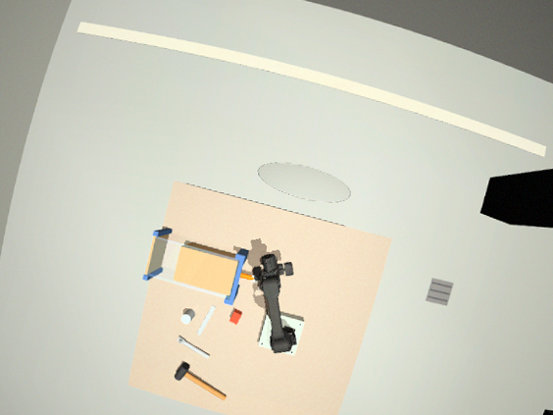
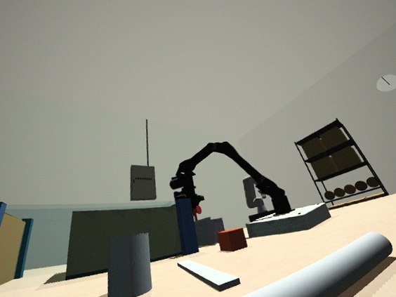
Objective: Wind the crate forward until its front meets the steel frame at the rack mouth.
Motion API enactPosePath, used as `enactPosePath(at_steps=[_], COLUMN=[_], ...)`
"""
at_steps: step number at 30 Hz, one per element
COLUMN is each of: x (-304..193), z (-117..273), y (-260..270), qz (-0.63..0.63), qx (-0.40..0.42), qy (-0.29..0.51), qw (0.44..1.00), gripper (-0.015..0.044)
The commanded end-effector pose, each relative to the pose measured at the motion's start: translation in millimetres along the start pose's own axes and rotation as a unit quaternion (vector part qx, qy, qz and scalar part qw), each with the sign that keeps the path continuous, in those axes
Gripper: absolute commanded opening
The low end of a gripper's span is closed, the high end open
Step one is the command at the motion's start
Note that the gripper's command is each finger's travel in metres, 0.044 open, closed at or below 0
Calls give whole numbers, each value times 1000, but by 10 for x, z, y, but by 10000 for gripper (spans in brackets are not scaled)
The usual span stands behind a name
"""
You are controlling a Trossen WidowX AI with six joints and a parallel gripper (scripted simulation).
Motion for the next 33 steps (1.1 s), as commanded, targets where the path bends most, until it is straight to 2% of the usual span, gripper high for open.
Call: enactPosePath(at_steps=[1, 33], x=[66, 82], z=[-82, -80], y=[262, 299], qz=[20, 20], qx=[27, 28], qy=[7, 7], qw=[999, 999], gripper=[0, 0])
Point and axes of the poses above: the point midway between the two fingers, 35 mm back from their tips, its own z axis back along the fingers, its own y axis across the jaws, x = y × z, the point moved 6 cm from there along z, back along the fingers, and after that the axes turned 14 degrees about z, right-handed, at the moved point
